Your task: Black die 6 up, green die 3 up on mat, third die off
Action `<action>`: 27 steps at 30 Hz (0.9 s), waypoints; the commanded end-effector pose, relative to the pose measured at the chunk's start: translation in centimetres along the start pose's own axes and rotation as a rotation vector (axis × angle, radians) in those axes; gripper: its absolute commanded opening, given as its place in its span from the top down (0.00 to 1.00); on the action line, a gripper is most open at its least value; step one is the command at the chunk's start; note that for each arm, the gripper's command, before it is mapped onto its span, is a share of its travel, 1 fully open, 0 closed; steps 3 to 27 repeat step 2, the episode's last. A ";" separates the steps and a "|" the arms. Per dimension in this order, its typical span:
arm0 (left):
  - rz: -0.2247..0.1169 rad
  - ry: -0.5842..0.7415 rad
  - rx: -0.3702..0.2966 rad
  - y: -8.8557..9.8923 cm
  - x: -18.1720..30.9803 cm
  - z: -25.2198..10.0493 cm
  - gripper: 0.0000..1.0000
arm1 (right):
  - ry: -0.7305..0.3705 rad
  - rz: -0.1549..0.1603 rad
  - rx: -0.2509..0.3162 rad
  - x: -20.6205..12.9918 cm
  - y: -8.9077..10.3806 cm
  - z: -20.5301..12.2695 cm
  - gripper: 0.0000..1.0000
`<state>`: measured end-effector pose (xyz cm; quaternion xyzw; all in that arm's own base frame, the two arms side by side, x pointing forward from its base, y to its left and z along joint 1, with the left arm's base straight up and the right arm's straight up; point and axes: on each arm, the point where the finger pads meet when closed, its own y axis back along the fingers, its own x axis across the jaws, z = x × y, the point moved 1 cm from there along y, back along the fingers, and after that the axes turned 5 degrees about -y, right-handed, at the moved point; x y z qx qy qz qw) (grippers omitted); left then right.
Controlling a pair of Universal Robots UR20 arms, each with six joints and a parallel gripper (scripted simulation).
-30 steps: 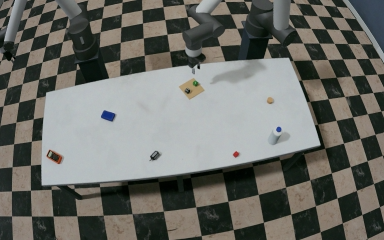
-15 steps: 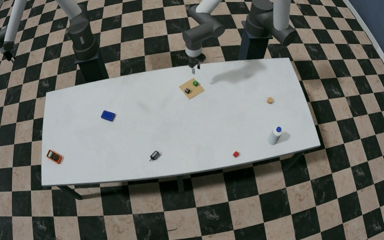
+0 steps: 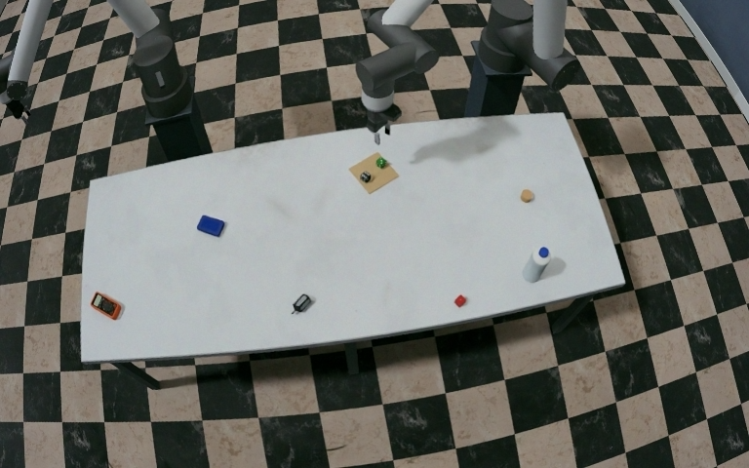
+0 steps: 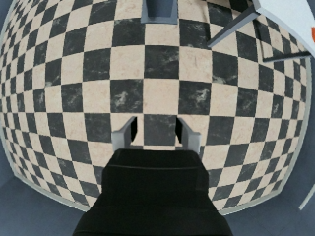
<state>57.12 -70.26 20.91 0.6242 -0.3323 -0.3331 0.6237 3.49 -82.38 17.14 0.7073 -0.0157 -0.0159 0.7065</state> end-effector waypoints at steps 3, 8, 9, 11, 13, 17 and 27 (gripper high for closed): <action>0.001 0.000 0.000 0.1 0.1 0.0 0.00 | 0.000 0.000 -0.001 0.0 0.1 0.0 0.00; 0.001 0.000 0.000 0.1 0.1 0.0 0.00 | 0.000 0.000 -0.001 0.0 0.1 0.0 0.00; 0.001 0.000 0.000 0.1 0.1 0.0 0.00 | 0.000 0.000 -0.001 0.0 0.1 0.0 0.00; 0.001 0.000 0.000 0.1 0.1 0.0 0.00 | 0.000 0.000 -0.001 0.0 0.1 0.0 0.00; 0.001 0.000 0.000 0.1 0.1 0.0 0.00 | 0.000 0.000 -0.001 0.0 0.1 0.0 0.00; 0.001 0.000 0.000 0.1 0.1 0.0 0.00 | 0.000 0.000 -0.001 0.0 0.1 0.0 0.00; 0.001 0.000 0.000 0.1 0.1 0.0 0.00 | 0.000 0.000 -0.001 0.0 0.1 0.0 0.00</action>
